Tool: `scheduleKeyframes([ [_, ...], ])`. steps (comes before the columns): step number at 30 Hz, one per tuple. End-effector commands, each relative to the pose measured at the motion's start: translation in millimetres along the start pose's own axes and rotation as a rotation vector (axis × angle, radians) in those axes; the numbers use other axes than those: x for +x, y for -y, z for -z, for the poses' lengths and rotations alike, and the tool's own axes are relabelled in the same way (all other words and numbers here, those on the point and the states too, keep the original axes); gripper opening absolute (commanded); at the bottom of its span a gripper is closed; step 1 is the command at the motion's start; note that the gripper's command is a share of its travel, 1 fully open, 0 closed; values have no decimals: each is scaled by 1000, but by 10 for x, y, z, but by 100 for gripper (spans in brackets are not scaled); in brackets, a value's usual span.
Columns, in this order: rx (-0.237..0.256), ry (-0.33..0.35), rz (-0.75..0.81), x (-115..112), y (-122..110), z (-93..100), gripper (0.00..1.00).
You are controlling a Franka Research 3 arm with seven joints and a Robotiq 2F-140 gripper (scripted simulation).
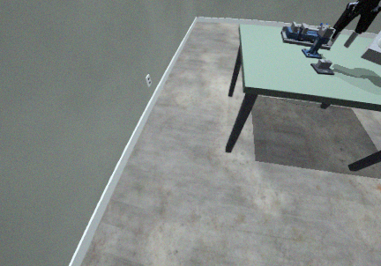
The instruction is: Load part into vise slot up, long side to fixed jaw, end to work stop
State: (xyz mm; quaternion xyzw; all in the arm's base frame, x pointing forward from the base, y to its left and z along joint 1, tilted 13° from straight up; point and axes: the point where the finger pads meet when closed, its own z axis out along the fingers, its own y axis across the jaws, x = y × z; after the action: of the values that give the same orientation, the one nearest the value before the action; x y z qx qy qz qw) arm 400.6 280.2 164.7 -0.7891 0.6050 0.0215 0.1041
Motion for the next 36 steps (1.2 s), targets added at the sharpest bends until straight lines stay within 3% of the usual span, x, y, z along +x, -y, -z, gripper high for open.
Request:
scheduleKeyframes([
  [1,14,3,5,-16,41,-81,51],
  [36,14,3,5,-18,51,-725,51],
])
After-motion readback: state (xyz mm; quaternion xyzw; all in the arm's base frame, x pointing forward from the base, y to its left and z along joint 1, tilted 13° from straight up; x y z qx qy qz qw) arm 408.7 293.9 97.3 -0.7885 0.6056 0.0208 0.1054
